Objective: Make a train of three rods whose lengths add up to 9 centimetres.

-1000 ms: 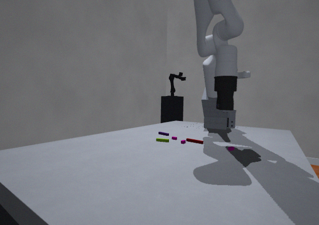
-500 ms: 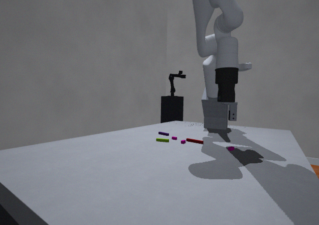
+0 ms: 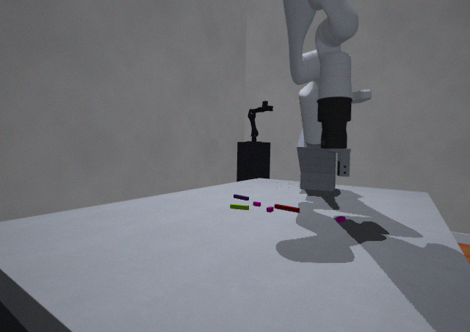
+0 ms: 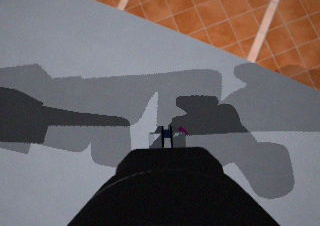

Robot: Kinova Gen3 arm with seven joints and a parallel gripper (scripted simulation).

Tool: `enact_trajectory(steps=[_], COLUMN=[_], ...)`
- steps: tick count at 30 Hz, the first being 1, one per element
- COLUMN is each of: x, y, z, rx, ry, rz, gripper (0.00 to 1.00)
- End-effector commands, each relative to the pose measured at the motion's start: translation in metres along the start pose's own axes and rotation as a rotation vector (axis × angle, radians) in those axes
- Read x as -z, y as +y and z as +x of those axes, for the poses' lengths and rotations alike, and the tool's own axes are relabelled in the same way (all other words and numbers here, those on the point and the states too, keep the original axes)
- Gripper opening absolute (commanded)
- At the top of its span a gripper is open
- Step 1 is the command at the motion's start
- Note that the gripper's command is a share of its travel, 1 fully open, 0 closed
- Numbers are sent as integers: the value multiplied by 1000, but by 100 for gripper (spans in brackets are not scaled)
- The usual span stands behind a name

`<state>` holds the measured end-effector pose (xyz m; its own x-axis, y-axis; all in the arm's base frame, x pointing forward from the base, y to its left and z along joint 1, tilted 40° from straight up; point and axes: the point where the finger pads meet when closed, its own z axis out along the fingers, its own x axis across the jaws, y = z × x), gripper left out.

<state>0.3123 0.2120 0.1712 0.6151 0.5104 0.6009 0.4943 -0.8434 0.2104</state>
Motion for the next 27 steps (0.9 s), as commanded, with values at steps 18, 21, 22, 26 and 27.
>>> enact_trajectory(steps=[18, 21, 22, 26, 27], x=[5, 7, 8, 9, 9], y=[47, 75, 87, 111, 124], z=[21, 26, 27, 26, 24], rx=[39, 60, 68, 85, 93], ry=[39, 56, 61, 70, 74], rz=[11, 11, 10, 6, 4], gripper=[24, 24, 24, 24, 24])
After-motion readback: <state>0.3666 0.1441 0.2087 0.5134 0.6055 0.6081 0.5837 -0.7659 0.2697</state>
